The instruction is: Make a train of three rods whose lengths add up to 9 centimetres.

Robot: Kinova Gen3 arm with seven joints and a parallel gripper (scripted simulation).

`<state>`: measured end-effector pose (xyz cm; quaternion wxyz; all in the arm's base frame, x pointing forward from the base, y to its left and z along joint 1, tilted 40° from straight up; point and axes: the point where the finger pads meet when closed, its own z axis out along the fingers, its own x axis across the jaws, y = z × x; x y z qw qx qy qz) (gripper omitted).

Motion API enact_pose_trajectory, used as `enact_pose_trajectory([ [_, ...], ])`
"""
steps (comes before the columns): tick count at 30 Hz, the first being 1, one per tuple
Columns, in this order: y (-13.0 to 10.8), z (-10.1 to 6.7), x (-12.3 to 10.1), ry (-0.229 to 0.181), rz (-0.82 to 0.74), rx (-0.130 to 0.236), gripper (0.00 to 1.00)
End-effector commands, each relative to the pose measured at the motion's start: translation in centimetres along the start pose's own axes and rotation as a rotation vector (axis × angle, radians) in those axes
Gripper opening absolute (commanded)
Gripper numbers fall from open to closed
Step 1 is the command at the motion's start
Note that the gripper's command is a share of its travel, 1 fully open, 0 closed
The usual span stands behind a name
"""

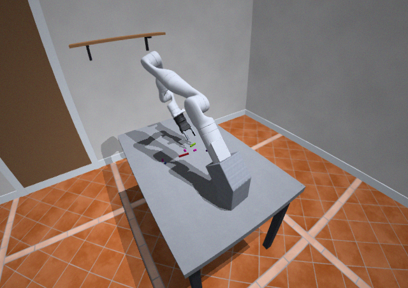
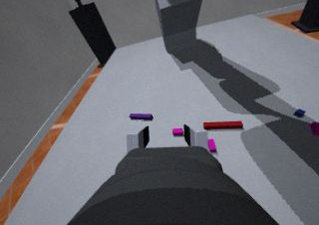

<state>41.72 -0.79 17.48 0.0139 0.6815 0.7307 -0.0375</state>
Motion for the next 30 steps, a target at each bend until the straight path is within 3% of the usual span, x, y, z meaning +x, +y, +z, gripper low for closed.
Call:
enact_pose_trajectory([
  [1,0.38,-0.32,0.34,0.036,0.035,-0.017,1.00],
  [7,0.38,-0.32,0.34,0.036,0.035,-0.017,1.00],
  [8,0.80,-0.63,0.69,0.072,0.069,-0.033,1.00],
  [17,0.80,-0.63,0.69,0.072,0.069,-0.033,1.00],
  [18,0.98,-0.38,0.39,0.046,0.053,-0.055,1.00],
  [24,0.98,-0.38,0.39,0.046,0.053,-0.055,1.00],
  [25,1.17,-0.17,0.10,0.021,0.034,-0.078,1.00],
  [30,1.17,-0.17,0.10,0.021,0.034,-0.078,1.00],
])
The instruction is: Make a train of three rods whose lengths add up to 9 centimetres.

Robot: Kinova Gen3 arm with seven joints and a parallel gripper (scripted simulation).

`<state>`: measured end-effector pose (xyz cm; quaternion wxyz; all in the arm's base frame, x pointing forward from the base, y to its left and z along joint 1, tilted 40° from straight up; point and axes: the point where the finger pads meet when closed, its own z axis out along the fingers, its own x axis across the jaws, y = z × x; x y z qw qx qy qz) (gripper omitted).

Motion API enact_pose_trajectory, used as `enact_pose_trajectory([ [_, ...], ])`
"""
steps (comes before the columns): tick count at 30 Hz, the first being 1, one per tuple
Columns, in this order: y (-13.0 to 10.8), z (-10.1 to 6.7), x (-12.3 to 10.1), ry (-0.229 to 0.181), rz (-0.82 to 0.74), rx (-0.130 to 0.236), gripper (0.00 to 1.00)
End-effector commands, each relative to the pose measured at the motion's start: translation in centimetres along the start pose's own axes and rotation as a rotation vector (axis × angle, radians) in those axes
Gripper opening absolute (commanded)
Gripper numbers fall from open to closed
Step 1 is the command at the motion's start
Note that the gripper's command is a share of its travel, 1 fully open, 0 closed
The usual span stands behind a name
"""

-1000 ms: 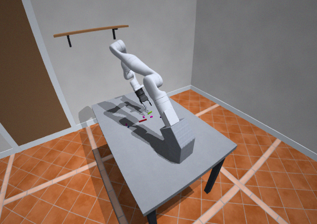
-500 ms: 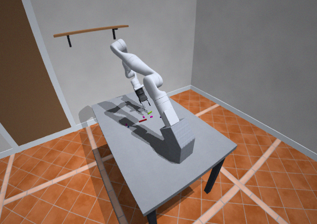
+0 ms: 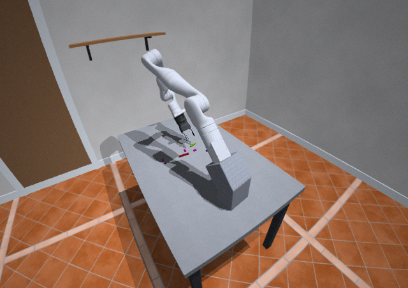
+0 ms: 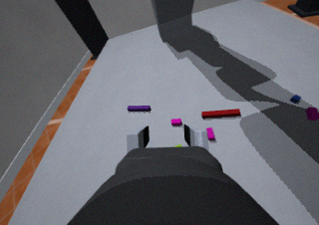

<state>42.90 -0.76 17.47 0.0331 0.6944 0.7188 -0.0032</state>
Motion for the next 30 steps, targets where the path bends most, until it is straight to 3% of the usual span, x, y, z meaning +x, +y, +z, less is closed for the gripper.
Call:
enact_pose_trajectory([
  [1,-0.01,-0.14,0.15,0.002,-0.003,-0.003,1.00],
  [4,-0.01,-0.14,0.15,0.002,-0.003,-0.003,1.00],
  [5,0.18,0.04,-0.11,-0.022,-0.023,-0.026,1.00],
  [11,0.18,0.04,-0.11,-0.022,-0.023,-0.026,1.00],
  [12,0.37,0.18,-0.35,-0.043,-0.044,-0.049,1.00],
  [21,0.37,0.18,-0.35,-0.043,-0.044,-0.049,1.00],
  [22,0.58,0.29,-0.55,-0.064,-0.065,-0.072,1.00],
  [28,0.58,0.29,-0.55,-0.064,-0.065,-0.072,1.00],
  [29,0.78,0.36,-0.73,-0.083,-0.086,-0.094,1.00],
  [30,0.78,0.36,-0.73,-0.083,-0.086,-0.094,1.00],
])
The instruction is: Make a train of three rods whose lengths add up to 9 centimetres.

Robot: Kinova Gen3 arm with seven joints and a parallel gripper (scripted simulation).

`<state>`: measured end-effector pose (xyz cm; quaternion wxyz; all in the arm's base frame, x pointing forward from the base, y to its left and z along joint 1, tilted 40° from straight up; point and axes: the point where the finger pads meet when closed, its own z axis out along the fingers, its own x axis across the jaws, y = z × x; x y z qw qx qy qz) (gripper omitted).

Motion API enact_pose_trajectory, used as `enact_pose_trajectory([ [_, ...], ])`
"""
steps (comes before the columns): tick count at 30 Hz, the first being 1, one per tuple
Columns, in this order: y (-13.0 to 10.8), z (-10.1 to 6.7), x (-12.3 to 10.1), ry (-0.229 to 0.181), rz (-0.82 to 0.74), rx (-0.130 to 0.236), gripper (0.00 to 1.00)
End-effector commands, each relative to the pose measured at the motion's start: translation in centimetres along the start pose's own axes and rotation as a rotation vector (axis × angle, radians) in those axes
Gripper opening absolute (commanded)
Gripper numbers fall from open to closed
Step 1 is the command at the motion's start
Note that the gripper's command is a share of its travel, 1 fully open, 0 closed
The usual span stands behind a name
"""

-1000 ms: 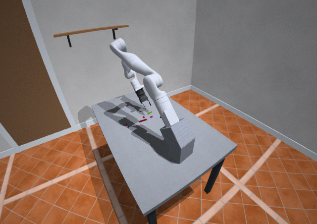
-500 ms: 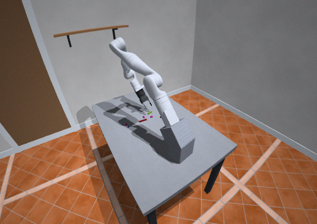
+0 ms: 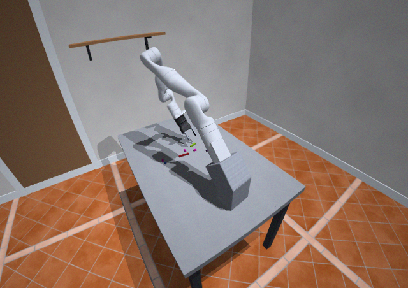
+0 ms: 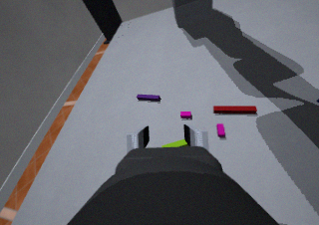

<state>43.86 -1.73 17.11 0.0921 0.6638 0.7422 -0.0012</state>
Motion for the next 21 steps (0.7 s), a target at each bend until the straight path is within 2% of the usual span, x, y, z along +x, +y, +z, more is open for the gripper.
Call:
enact_pose_trajectory([
  [1,-0.10,-0.12,0.26,-0.002,-0.010,-0.008,1.00],
  [8,-0.10,-0.12,0.26,-0.002,-0.010,-0.008,1.00],
  [9,0.09,-0.05,0.10,-0.019,-0.032,-0.031,1.00],
  [15,0.09,-0.05,0.10,-0.019,-0.032,-0.031,1.00],
  [16,0.28,-0.01,-0.01,-0.036,-0.054,-0.053,1.00],
  [21,0.28,-0.01,-0.01,-0.036,-0.054,-0.053,1.00],
])
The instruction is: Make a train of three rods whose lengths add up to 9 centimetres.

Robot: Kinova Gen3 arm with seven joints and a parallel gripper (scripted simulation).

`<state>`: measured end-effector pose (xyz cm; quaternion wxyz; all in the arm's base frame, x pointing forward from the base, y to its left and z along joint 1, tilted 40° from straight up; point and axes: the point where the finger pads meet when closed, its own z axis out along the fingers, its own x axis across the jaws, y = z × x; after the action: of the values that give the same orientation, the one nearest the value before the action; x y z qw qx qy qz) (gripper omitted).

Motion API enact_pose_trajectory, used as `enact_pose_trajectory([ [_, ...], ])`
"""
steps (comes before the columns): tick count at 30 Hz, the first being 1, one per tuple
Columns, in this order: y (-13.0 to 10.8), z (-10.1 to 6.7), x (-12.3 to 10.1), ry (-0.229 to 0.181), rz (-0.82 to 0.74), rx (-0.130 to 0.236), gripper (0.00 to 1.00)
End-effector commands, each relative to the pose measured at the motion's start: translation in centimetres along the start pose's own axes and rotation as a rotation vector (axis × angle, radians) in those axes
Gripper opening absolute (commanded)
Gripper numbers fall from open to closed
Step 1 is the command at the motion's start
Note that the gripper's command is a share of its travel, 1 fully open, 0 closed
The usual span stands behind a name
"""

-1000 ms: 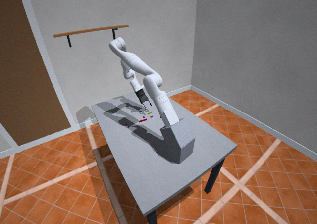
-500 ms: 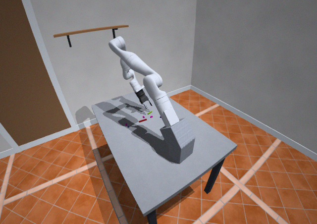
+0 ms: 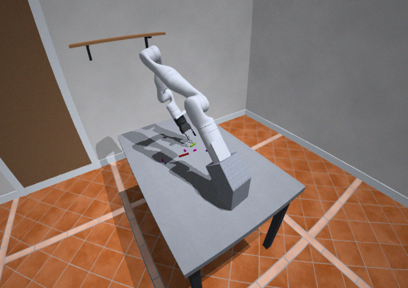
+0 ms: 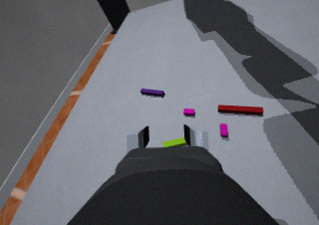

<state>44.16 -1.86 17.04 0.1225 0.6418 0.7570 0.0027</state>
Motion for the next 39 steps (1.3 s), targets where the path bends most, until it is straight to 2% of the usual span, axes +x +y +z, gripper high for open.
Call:
enact_pose_trajectory([
  [1,0.03,-0.14,0.12,0.002,-0.002,-0.003,1.00],
  [4,0.03,-0.14,0.12,0.002,-0.002,-0.003,1.00],
  [5,0.22,-0.10,0.03,-0.013,-0.024,-0.026,1.00],
  [11,0.22,-0.10,0.03,-0.013,-0.024,-0.026,1.00],
  [12,0.41,-0.09,-0.03,-0.027,-0.047,-0.048,1.00],
  [21,0.41,-0.09,-0.03,-0.027,-0.047,-0.048,1.00],
  [22,0.60,-0.10,-0.06,-0.039,-0.069,-0.070,1.00],
  [27,0.60,-0.10,-0.06,-0.039,-0.069,-0.070,1.00],
  [28,0.79,-0.13,-0.04,-0.050,-0.091,-0.092,1.00],
  [34,0.79,-0.13,-0.04,-0.050,-0.091,-0.092,1.00],
  [35,0.98,-0.18,0.00,-0.059,-0.114,-0.114,1.00],
  [39,0.98,-0.18,0.00,-0.059,-0.114,-0.114,1.00],
])
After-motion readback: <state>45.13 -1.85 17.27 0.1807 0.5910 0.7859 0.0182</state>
